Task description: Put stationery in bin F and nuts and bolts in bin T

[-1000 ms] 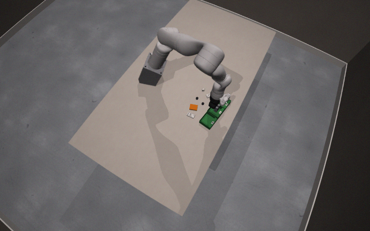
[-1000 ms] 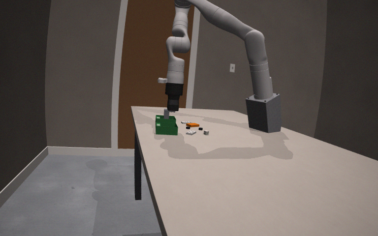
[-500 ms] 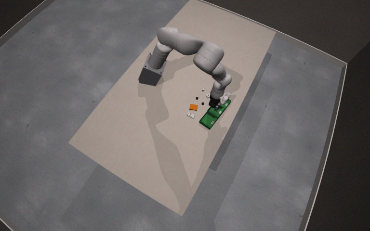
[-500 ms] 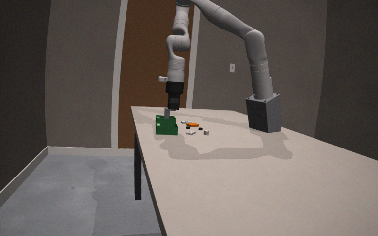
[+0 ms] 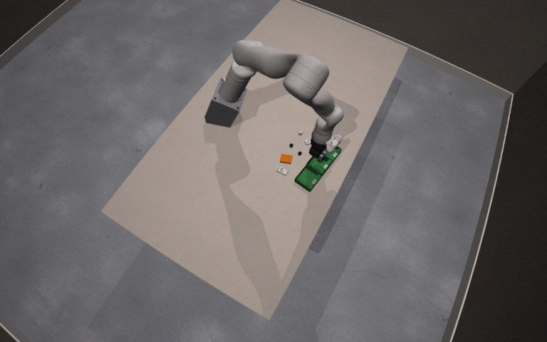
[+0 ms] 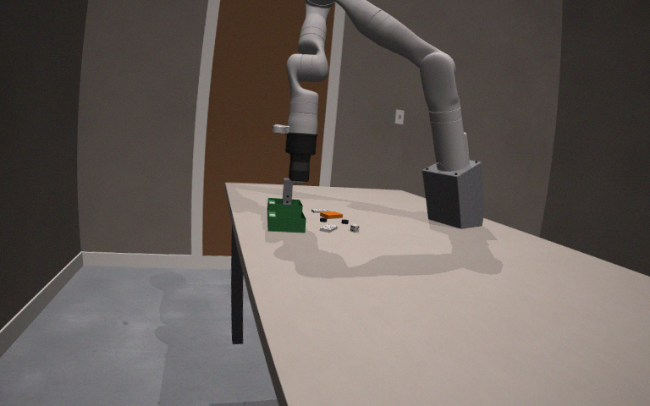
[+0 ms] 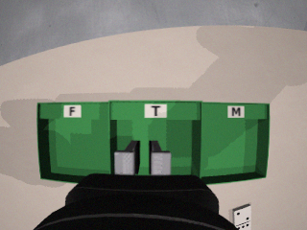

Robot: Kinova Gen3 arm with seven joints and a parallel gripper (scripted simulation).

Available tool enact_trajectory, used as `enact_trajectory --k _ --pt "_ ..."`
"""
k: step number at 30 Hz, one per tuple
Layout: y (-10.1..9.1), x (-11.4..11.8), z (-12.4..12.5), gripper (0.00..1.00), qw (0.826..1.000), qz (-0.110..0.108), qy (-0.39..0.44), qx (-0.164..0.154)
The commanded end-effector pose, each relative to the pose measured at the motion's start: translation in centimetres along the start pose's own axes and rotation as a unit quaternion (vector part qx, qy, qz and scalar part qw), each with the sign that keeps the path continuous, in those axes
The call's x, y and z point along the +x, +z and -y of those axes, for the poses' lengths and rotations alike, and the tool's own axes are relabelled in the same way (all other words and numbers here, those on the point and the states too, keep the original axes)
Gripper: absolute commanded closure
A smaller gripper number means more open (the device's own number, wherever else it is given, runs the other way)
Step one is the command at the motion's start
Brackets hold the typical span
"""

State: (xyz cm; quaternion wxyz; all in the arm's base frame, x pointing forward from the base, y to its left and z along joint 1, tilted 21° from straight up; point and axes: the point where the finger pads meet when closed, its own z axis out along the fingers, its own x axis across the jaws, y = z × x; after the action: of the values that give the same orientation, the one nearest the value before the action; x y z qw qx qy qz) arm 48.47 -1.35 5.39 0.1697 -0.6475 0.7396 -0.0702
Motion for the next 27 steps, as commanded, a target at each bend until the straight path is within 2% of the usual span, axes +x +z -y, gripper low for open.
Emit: enact_trajectory --k 1,6,12,23,27 --pt "-0.6 0.3 0.3 0.69 1.000 -0.003 0.001 0.004" --pt "-1.5 0.3 0.3 0.69 1.000 -0.003 0.001 0.004" --pt "-3.6 0.3 0.3 0.69 1.000 -0.003 0.001 0.004" --pt "-3.6 -0.2 0.3 0.69 1.000 -0.003 0.001 0.004" --pt "-3.6 -2.2 0.2 0.69 1.000 -0.003 0.001 0.004"
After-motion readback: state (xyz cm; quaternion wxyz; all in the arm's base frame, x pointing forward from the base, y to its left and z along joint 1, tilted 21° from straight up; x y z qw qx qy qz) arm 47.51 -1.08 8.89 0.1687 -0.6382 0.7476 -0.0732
